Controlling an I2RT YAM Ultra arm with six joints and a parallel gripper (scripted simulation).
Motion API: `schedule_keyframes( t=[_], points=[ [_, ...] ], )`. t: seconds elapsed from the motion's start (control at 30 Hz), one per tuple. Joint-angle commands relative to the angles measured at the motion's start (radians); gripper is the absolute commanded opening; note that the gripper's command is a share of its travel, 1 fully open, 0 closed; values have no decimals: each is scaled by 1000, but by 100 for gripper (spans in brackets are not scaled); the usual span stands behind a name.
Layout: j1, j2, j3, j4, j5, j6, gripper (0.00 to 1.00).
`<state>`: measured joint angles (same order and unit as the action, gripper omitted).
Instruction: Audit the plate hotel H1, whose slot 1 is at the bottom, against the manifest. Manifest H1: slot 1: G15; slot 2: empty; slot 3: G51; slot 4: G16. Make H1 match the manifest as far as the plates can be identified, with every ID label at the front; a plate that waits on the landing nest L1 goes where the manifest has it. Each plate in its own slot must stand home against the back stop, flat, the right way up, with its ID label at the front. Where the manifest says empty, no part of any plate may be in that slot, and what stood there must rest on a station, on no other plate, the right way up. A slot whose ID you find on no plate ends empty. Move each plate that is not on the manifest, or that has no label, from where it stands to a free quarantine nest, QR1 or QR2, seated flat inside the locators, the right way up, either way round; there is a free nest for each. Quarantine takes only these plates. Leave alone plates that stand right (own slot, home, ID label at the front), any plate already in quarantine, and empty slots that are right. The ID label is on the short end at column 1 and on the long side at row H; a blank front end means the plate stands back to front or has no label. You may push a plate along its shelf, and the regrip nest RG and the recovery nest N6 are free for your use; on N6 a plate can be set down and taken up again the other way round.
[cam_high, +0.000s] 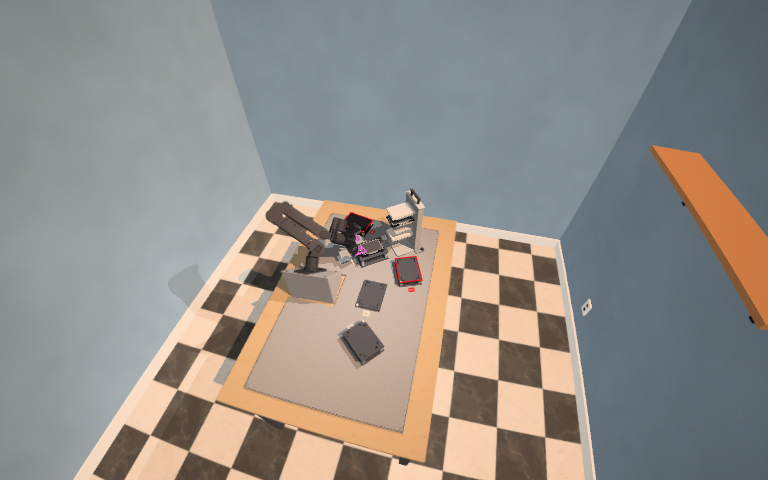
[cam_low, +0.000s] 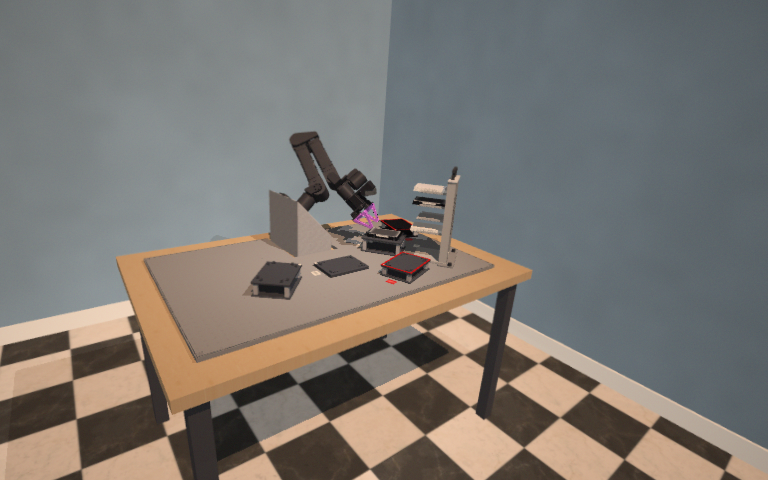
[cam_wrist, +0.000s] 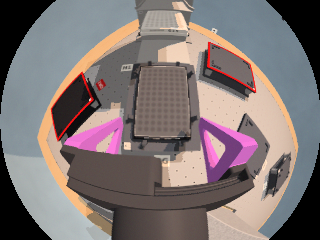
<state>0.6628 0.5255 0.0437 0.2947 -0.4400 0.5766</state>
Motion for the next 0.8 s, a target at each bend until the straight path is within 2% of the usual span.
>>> schedule_keyframes(
  t=[0.0,0.37,0.43,0.77],
  points=[
    [-37,-50,41,-96,-38,-20,100],
    [-150,-133,90,-246,-145,-52,100],
    [-150,-133,90,-246,-145,-52,100],
    [-266,-171,142,-362,-257,-92,100]
  ],
)
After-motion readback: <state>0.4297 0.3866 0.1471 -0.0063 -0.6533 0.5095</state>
